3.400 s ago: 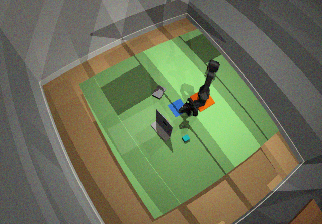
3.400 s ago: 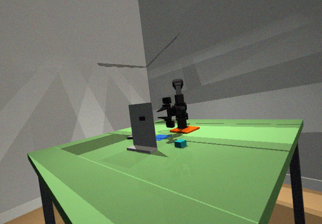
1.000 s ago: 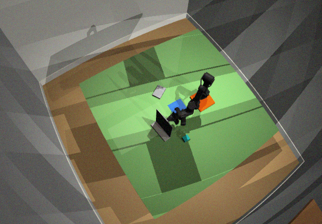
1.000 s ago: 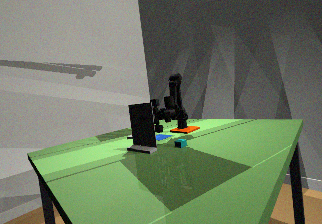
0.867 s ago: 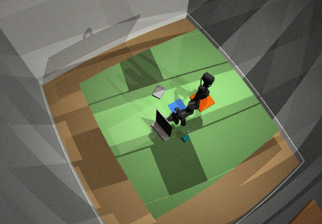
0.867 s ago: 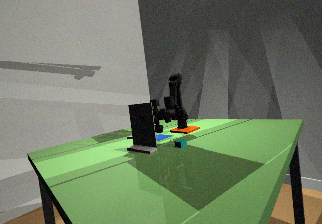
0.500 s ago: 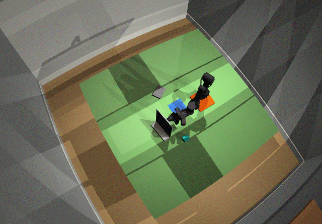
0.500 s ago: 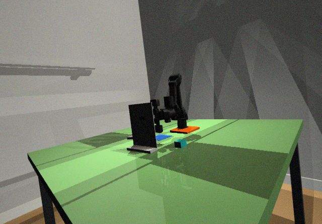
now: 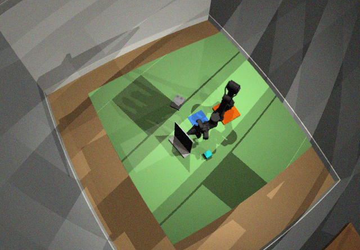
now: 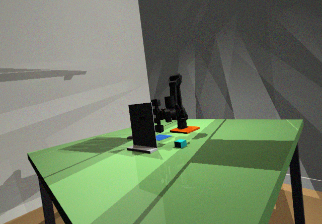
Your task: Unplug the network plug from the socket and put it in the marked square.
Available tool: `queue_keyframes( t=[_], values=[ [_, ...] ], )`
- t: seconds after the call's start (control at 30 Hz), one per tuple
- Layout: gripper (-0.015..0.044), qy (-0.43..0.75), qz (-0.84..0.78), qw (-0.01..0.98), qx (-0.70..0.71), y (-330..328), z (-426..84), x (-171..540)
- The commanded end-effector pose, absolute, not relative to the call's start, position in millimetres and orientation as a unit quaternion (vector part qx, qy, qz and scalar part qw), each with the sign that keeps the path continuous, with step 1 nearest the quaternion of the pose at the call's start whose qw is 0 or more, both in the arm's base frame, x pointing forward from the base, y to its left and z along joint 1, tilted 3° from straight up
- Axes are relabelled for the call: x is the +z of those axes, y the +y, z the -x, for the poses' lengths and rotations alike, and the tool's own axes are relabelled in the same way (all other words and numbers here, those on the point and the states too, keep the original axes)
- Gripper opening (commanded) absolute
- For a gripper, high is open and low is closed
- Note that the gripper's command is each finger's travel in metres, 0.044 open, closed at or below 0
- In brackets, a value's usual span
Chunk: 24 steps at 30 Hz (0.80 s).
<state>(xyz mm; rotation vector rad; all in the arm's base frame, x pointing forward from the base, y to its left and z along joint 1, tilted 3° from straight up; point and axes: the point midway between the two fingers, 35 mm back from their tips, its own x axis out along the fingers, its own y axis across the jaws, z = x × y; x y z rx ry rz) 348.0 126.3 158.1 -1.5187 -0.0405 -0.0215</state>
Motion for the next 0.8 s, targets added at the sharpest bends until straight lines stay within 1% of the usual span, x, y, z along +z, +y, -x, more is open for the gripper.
queue_keyframes(
  t=[0.0,0.77],
  values=[
    [0.0000,-0.018,0.689,0.724,-0.009,125,-344,158],
    [0.0000,-0.018,0.690,0.724,-0.009,122,-330,157]
  ],
)
